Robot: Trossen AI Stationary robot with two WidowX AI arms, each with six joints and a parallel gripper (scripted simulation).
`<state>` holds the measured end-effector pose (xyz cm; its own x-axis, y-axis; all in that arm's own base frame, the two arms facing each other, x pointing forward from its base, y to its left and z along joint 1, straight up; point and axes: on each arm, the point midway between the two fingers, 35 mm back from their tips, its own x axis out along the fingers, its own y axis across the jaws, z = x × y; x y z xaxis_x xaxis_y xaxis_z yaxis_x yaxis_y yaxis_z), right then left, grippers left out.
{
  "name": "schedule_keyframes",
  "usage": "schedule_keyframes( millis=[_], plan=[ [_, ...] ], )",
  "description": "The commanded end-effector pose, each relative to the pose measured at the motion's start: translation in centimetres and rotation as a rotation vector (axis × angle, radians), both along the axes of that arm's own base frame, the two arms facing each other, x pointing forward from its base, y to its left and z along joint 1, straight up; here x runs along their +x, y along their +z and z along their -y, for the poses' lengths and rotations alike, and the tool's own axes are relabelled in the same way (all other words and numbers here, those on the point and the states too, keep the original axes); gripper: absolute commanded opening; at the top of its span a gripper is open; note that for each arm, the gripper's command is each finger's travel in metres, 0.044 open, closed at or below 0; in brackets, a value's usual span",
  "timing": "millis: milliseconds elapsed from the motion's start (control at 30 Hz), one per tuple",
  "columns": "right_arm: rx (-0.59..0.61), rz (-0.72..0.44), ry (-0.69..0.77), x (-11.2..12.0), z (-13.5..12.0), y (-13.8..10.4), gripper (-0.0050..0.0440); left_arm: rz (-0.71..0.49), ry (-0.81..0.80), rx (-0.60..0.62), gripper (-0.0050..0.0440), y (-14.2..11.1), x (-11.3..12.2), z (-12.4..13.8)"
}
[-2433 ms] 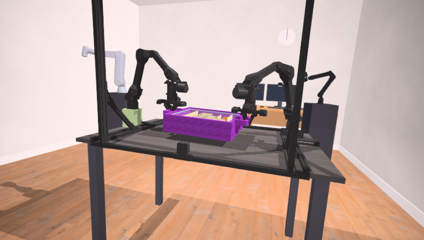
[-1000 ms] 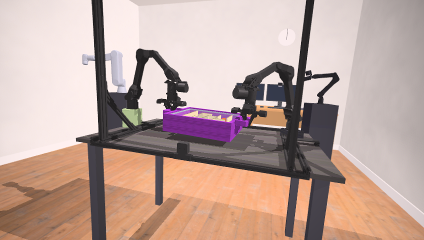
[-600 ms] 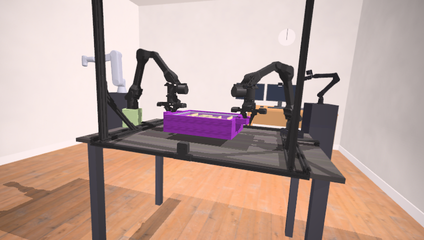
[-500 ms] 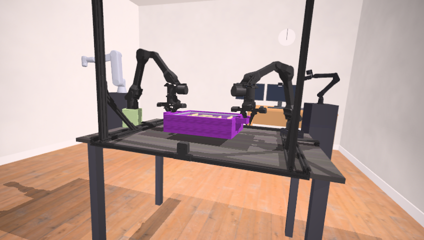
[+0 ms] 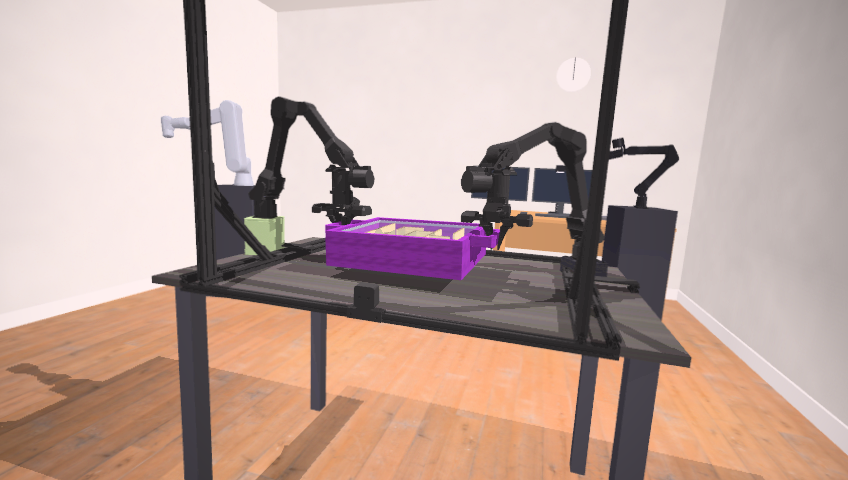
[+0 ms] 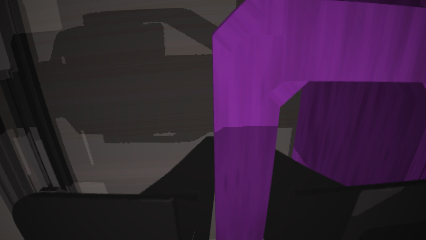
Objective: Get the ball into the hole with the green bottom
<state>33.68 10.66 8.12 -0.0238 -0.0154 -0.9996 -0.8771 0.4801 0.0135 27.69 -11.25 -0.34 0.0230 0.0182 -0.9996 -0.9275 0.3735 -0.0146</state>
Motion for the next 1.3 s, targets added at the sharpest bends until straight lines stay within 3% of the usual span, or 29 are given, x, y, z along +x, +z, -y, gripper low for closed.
schedule_keyframes(
  millis=[0, 300, 600, 933, 1267],
  plan=[
    [-0.015, 0.007, 0.0, -0.2, 0.0, -0.7, 0.002, -0.01, 0.0, 0.014, 0.002, 0.6, 0.2, 0.1],
    [0.019, 0.076, 0.001, -0.5, 0.1, -1.7, 0.002, -0.074, 0.001, -0.028, 0.002, 1.6, 0.5, -0.1],
    [0.021, 0.068, 0.001, -0.5, 0.1, -1.5, 0.002, -0.066, 0.001, -0.029, 0.002, 1.4, 0.5, -0.1],
    [0.005, -0.025, 0.0, -0.1, 0.1, 0.3, 0.002, 0.025, 0.0, -0.002, 0.002, -0.3, 0.1, 0.0],
    [-0.018, 0.004, 0.0, -0.2, -0.1, -0.7, 0.002, -0.008, 0.0, 0.017, 0.002, 0.6, 0.2, 0.1]
  ],
)
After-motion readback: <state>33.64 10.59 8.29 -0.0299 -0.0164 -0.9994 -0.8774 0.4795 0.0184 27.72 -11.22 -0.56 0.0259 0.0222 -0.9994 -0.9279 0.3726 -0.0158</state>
